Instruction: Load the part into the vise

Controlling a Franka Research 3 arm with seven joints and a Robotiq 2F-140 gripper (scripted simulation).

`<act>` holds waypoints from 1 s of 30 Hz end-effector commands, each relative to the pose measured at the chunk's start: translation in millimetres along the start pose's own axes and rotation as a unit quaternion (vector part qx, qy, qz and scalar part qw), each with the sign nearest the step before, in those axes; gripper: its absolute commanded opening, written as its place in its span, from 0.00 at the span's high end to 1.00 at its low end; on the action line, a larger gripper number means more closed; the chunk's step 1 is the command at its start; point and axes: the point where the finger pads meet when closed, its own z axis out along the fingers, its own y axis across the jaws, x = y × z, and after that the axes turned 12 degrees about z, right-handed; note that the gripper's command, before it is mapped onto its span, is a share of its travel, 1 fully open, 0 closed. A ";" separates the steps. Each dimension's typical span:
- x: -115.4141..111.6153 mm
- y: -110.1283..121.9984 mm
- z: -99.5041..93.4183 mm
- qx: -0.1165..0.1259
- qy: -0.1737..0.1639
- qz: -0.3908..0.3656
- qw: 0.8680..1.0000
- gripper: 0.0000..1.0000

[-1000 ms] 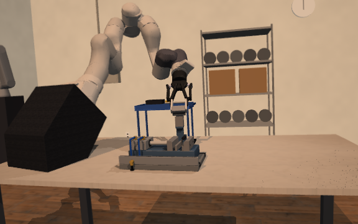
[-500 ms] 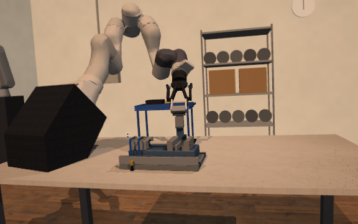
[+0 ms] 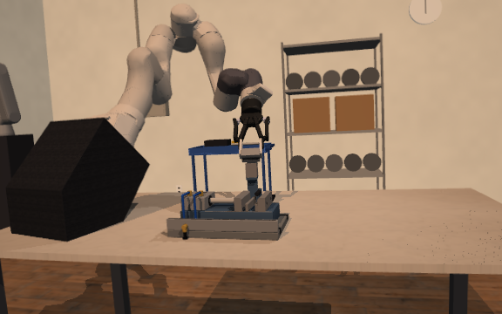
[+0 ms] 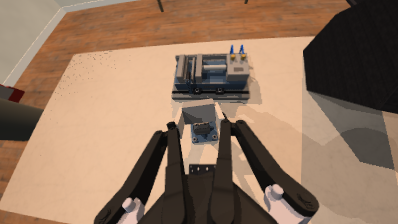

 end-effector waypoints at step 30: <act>1.5 0.1 0.3 -0.005 -0.017 0.000 1.000 1.00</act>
